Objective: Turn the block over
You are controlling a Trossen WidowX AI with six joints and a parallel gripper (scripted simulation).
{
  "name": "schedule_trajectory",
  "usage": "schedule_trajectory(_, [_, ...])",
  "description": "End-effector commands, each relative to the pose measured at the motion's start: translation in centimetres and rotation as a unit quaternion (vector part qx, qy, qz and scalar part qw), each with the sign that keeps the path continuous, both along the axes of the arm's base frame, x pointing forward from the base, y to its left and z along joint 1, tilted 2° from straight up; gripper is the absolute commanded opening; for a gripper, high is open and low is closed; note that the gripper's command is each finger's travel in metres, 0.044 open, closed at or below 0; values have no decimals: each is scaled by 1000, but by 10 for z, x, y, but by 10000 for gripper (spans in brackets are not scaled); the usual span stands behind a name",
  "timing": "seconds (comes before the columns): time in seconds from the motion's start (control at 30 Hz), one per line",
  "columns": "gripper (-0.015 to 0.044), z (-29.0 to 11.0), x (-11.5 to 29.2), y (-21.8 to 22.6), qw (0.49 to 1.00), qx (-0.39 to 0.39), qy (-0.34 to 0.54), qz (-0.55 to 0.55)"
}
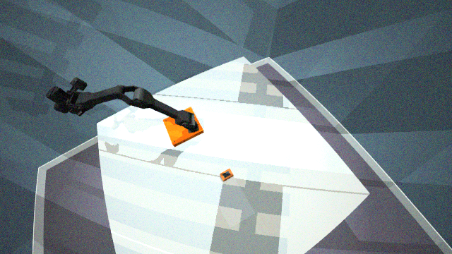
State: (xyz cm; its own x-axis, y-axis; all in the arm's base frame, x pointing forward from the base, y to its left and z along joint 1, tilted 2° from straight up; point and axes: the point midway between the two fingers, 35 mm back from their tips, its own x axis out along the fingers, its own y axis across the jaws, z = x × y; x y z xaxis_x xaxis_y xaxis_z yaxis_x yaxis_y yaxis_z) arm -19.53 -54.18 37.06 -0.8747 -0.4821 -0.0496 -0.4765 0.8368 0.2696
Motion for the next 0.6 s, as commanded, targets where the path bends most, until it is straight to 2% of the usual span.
schedule_trajectory(0.0, [426, -1, 3, -1, 1000, 5, 1, 4])
schedule_trajectory(0.03, [440, -3, 11, -4, 1000, 18, 5, 15])
schedule_trajectory(0.27, [440, -29, 125, -29, 966, 185, 77, 163])
schedule_trajectory(0.4, [440, -46, 197, -30, 918, 274, 137, 253])
schedule_trajectory(0.57, [440, -68, 286, -17, 830, 365, 224, 358])
